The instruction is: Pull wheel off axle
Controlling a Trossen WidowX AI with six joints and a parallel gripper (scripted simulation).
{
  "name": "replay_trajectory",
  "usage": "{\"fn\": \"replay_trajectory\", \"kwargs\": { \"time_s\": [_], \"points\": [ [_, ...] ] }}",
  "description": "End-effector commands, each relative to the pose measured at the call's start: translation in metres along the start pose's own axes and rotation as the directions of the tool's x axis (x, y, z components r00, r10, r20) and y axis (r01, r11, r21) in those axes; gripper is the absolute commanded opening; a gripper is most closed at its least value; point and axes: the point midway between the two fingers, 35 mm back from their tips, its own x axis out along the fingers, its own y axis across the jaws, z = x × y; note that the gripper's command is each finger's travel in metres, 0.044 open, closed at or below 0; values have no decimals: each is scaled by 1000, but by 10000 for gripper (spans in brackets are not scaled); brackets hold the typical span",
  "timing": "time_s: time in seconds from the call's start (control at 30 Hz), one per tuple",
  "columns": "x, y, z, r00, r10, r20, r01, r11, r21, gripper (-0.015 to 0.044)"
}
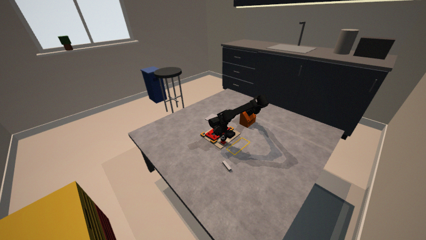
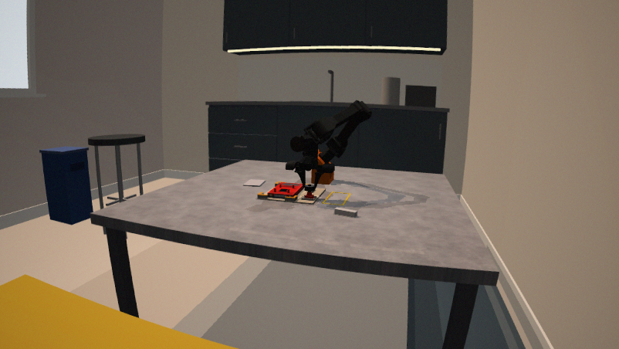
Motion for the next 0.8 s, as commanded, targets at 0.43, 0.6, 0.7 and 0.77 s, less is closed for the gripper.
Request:
{"fn": "replay_trajectory", "kwargs": {
  "time_s": [0.43,0.6,0.7,0.77],
  "points": [
    [-10,-1,1,1000,-2,9,3,1000,-1,0],
    [-11,-1,1,1000,-2,9,2,1000,-1,0],
    [-12,-1,1,1000,-2,9,2,1000,-1,0],
    [-13,-1,1,1000,-2,10,2,1000,0,0]
  ]
}}
